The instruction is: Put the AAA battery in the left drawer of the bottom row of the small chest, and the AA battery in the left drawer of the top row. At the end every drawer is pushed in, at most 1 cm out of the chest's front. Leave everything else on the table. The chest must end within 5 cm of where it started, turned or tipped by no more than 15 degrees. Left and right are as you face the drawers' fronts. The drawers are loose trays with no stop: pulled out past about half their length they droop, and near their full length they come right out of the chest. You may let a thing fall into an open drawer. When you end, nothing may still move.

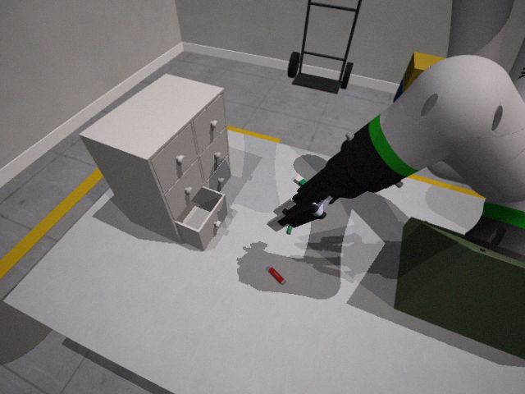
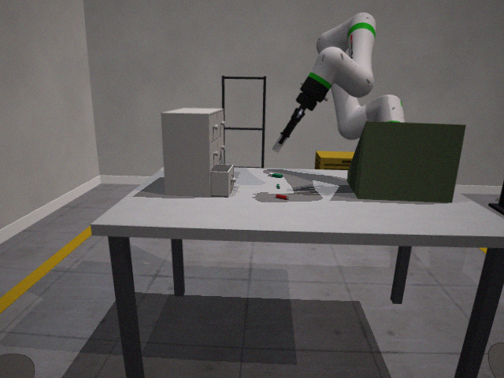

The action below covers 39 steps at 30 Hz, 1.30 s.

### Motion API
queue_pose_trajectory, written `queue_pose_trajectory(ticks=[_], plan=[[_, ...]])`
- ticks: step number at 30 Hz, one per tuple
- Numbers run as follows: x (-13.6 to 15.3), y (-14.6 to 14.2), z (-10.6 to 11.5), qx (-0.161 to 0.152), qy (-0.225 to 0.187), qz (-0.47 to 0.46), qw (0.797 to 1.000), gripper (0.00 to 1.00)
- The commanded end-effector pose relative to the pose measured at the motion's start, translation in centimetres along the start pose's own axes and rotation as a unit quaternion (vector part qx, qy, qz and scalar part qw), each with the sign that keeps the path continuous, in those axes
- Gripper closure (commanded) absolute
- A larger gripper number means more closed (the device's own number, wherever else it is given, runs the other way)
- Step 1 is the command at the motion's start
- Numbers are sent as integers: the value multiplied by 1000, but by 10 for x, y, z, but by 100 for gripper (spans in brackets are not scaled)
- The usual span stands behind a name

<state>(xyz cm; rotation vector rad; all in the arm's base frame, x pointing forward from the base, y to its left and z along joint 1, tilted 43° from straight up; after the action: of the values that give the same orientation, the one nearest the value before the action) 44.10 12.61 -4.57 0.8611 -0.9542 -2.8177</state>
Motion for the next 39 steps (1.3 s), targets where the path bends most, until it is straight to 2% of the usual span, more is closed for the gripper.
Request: queue_pose_trajectory(ticks=[1, 9, 16, 39], plan=[[-6, 2, 17, 42, -89, 3, 995, 80], [-3, 1, 49, 61, -194, 0, 979, 80], [-1, 1, 64, 70, -245, -1, 967, 80], [-1, 1, 67, 71, -256, 0, 964, 80]])
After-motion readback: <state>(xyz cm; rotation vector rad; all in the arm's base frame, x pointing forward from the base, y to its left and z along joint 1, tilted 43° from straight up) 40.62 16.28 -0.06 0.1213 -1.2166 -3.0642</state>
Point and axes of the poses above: the point where the finger pads meet when closed, its own z axis back along the fingers, its own y axis across the jaws, x = y × z, the point moved 3 cm from there along z, back along the fingers, and after that the axes turned 10 degrees about -z, right-handed, at the moved point
